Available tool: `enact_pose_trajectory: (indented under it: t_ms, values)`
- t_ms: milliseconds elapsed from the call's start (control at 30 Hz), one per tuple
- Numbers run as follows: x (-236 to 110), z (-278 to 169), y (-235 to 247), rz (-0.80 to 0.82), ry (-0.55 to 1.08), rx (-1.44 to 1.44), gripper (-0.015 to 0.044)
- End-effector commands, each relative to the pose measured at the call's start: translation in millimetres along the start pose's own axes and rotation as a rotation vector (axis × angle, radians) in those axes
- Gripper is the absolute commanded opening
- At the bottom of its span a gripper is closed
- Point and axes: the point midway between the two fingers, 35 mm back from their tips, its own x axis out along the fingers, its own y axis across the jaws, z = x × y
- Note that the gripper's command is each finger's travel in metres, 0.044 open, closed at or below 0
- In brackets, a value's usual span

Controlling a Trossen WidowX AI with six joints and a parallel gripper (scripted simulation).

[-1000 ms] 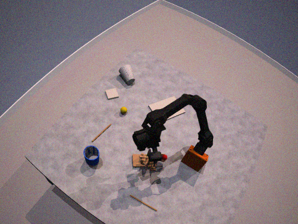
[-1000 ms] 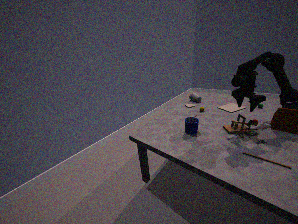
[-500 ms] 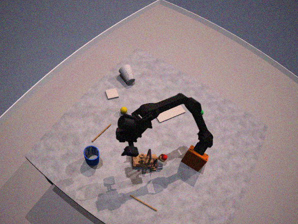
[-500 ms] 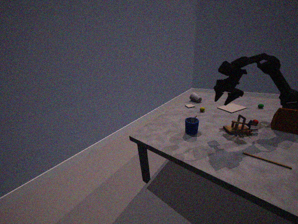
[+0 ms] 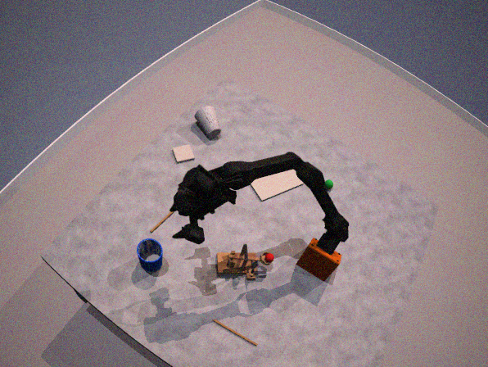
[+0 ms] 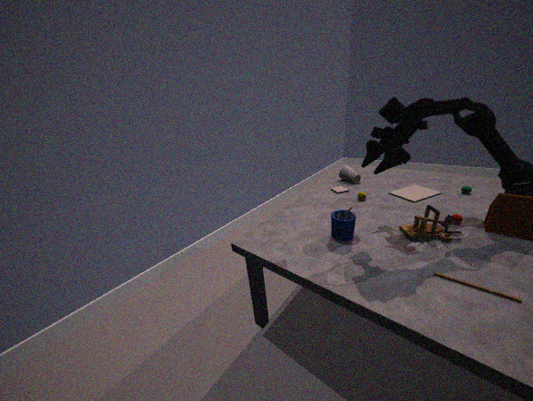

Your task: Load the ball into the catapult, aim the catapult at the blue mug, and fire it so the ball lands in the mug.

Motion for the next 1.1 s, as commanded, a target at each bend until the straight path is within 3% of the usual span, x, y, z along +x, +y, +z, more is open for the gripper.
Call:
enact_pose_trajectory:
  t_ms: [0,333,900,1067]
  values:
    - [2.1,0.8,-1.0,-0.005,-0.001,-0.002,0.044]
    - [7.2,5.8,-0.1,-0.003,0.0,-0.004,0.044]
    - [7.2,5.8,-0.1,-0.003,0.0,-0.004,0.0]
    - [7.2,5.8,-0.1,-0.003,0.0,-0.004,0.0]
